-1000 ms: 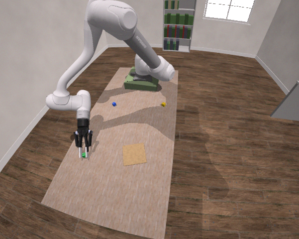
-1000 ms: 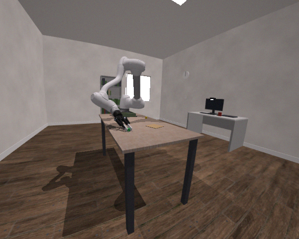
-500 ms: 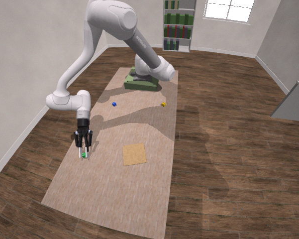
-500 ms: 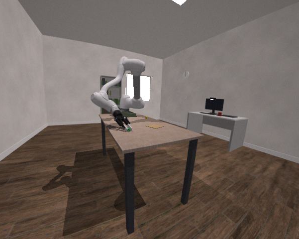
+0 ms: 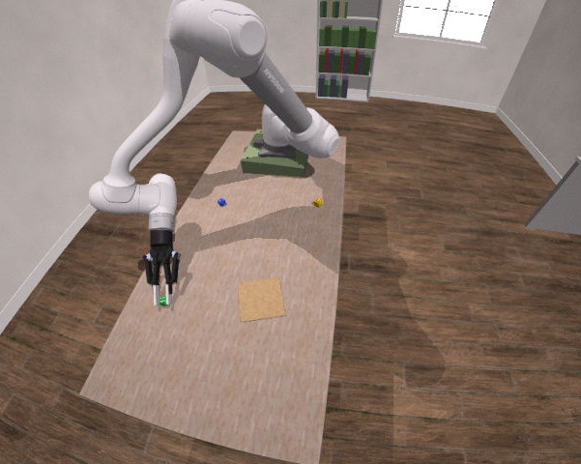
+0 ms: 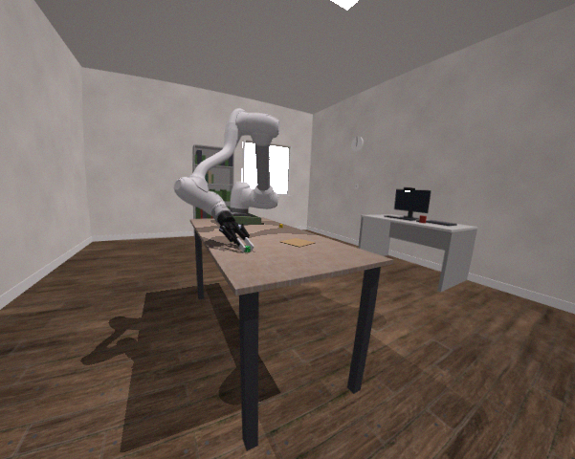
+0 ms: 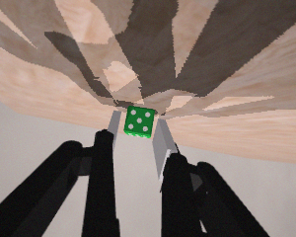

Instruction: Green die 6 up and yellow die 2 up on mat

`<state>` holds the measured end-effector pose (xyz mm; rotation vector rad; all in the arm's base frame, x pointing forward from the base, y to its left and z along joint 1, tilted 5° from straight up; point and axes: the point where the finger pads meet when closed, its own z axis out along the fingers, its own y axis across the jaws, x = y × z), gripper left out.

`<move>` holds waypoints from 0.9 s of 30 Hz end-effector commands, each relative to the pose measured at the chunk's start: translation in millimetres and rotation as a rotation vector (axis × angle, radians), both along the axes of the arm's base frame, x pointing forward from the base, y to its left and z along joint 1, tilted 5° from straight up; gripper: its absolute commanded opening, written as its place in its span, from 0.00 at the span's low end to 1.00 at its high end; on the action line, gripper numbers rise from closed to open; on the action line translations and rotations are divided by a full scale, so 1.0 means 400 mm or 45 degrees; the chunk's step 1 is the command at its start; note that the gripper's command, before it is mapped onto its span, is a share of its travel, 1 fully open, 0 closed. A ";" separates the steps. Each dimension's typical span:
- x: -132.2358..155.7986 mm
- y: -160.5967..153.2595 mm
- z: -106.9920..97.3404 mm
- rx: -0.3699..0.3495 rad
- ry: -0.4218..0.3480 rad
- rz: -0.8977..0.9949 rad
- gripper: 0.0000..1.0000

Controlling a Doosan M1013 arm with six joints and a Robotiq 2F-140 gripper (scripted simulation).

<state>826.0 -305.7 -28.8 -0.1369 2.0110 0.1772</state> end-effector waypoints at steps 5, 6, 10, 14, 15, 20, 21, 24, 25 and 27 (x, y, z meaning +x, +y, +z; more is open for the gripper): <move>-0.048 -0.010 0.024 0.000 0.000 0.000 0.32; -0.057 -0.012 0.028 0.000 0.000 0.000 0.32; -0.087 -0.018 0.042 0.000 0.000 0.000 0.32; -0.097 -0.020 0.047 0.000 0.000 0.000 0.32; -0.100 -0.021 0.049 0.000 0.000 0.000 0.32; -0.104 -0.022 0.051 0.000 0.000 0.000 0.32; -0.104 -0.022 0.051 0.000 0.000 0.000 0.32; -0.104 -0.022 0.060 0.000 0.000 0.000 0.32; -0.104 -0.023 0.066 0.000 0.000 0.000 0.32; -0.105 -0.024 0.081 0.000 0.000 0.000 0.32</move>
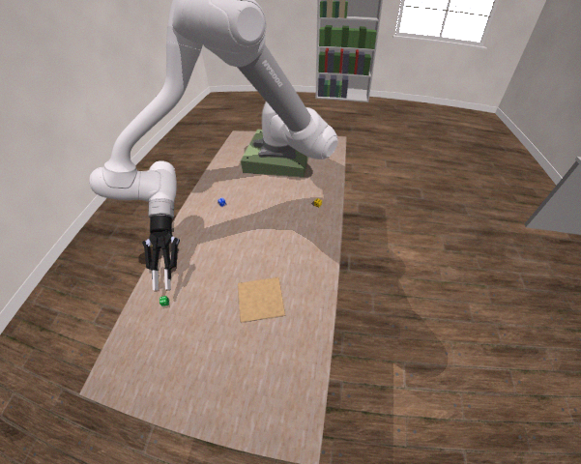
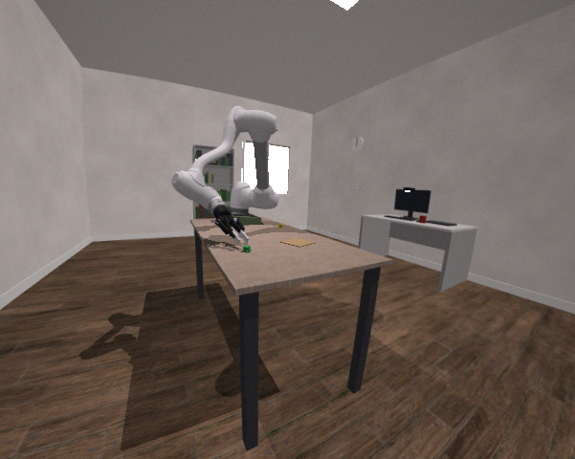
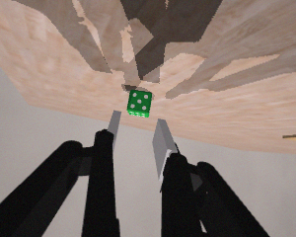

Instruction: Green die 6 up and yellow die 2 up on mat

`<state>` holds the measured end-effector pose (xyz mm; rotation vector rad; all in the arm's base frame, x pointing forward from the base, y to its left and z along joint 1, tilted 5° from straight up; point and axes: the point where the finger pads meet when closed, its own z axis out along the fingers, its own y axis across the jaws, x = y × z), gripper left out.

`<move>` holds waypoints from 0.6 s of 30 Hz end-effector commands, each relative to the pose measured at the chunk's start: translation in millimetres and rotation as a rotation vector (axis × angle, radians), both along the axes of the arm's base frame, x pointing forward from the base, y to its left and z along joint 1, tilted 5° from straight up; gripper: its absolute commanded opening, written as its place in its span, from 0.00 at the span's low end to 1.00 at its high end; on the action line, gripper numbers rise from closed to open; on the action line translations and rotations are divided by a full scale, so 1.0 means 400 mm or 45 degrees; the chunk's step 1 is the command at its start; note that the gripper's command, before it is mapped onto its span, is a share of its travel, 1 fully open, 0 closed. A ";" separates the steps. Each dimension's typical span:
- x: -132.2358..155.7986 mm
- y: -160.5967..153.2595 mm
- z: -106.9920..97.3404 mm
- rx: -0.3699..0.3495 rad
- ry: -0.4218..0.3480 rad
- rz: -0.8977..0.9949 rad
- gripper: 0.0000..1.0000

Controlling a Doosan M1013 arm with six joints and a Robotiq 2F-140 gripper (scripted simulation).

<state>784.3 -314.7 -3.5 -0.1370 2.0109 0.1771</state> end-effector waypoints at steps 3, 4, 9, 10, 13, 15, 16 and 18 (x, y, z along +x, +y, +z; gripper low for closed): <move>-0.001 -0.002 0.028 0.000 0.000 0.000 0.32; -0.001 -0.003 0.038 0.000 0.000 0.000 0.32; -0.003 -0.007 0.095 0.000 0.000 0.000 0.32; -0.004 -0.008 0.105 0.000 0.000 0.000 0.32; -0.004 -0.009 0.127 0.000 0.000 0.000 0.32; -0.005 -0.010 0.134 0.000 0.000 0.000 0.32; -0.005 -0.010 0.136 0.000 0.000 0.000 0.32; -0.005 -0.010 0.137 0.000 0.000 0.000 0.32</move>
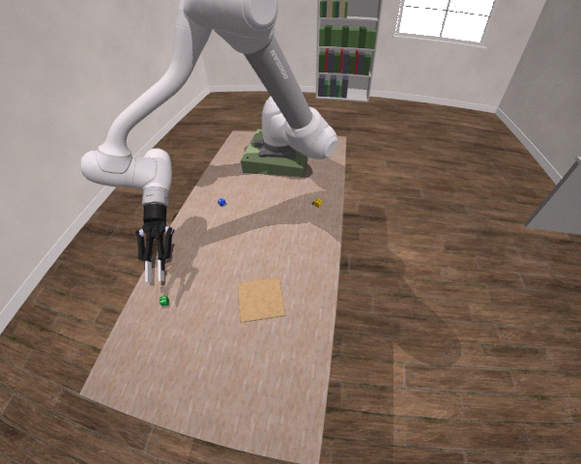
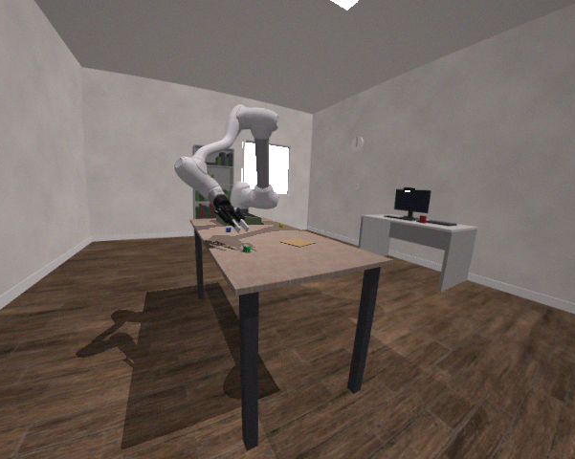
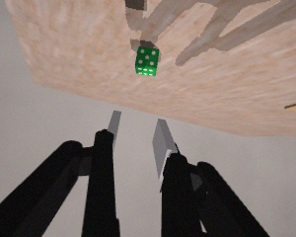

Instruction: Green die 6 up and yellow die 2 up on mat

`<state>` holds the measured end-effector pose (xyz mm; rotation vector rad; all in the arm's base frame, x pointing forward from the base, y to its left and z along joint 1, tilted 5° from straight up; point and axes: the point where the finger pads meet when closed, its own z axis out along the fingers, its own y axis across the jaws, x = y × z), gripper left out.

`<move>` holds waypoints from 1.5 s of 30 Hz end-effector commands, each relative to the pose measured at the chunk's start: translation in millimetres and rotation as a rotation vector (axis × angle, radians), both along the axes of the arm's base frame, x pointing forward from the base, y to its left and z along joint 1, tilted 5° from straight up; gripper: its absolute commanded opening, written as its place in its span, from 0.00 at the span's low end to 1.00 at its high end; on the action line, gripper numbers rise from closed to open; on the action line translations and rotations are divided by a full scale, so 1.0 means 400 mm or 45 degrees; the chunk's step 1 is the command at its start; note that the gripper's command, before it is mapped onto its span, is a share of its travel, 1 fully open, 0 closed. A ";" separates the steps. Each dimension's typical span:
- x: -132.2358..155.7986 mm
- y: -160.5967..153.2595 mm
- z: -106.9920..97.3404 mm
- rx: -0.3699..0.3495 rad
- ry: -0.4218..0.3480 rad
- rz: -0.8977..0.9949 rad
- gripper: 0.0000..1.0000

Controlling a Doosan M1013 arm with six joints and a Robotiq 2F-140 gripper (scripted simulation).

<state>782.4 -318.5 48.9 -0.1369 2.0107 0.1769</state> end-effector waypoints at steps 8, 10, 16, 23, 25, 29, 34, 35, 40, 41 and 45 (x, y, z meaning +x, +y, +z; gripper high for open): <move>0.026 0.037 0.017 0.035 0.016 0.063 0.32; 0.051 0.078 0.028 0.071 0.043 0.133 0.32; 0.100 0.192 0.044 0.158 0.187 0.333 0.32; 0.114 0.259 0.041 0.192 0.376 0.462 0.32; 0.115 0.271 0.038 0.193 0.440 0.489 0.32; 0.113 0.283 0.031 0.182 0.578 0.525 0.32; 0.111 0.282 0.026 0.162 0.686 0.535 0.32; 0.111 0.282 0.026 0.162 0.686 0.535 0.32; 0.108 0.244 0.023 0.081 0.933 0.494 0.32; 0.108 0.235 0.024 0.066 0.966 0.482 0.32; 0.112 0.194 0.032 0.000 1.087 0.417 0.32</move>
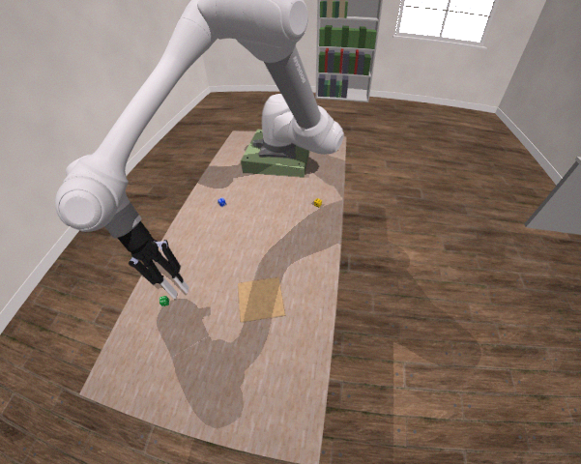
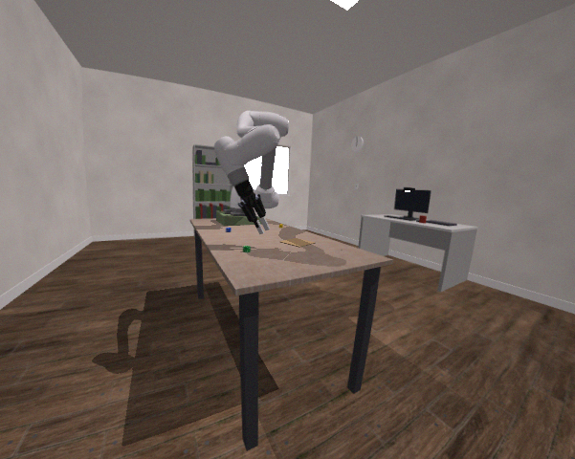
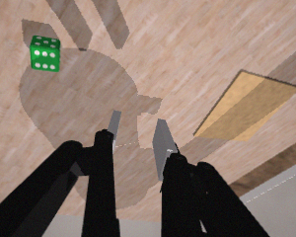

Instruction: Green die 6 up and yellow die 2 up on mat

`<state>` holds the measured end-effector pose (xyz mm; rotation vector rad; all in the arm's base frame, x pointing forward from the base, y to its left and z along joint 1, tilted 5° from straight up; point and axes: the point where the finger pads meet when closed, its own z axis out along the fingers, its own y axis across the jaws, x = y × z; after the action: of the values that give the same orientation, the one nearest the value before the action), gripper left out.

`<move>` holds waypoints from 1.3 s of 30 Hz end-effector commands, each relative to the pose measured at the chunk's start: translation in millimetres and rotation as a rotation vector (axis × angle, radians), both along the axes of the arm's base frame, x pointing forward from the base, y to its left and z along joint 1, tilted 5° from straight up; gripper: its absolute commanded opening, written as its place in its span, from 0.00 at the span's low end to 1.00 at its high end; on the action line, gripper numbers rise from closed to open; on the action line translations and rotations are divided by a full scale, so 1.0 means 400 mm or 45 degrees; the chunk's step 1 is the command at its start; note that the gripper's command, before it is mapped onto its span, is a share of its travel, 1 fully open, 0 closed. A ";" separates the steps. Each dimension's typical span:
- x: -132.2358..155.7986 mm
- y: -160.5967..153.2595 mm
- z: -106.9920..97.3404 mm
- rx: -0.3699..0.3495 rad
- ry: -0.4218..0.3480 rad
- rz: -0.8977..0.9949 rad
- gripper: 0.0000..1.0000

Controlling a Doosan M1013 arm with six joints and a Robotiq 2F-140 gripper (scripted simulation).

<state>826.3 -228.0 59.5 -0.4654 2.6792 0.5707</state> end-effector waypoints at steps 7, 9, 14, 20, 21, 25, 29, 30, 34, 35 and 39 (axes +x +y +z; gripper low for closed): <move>0.014 -0.097 0.029 -0.242 0.268 -0.074 0.32; 0.021 -0.126 0.042 -0.305 0.306 -0.107 0.32; 0.042 -0.198 0.085 -0.458 0.377 -0.199 0.32; 0.044 -0.204 0.089 -0.469 0.381 -0.206 1.00; 0.044 -0.204 0.089 -0.469 0.381 -0.206 1.00; 0.044 -0.204 0.089 -0.469 0.381 -0.206 1.00; 0.044 -0.204 0.089 -0.469 0.381 -0.206 1.00; 0.044 -0.204 0.089 -0.469 0.381 -0.205 1.00; 0.044 -0.204 0.088 -0.476 0.371 -0.169 1.00; 0.044 -0.204 0.088 -0.479 0.366 -0.148 1.00; 0.043 -0.204 0.084 -0.504 0.327 -0.006 1.00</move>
<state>843.7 -309.5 94.1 -0.3803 3.0741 0.0978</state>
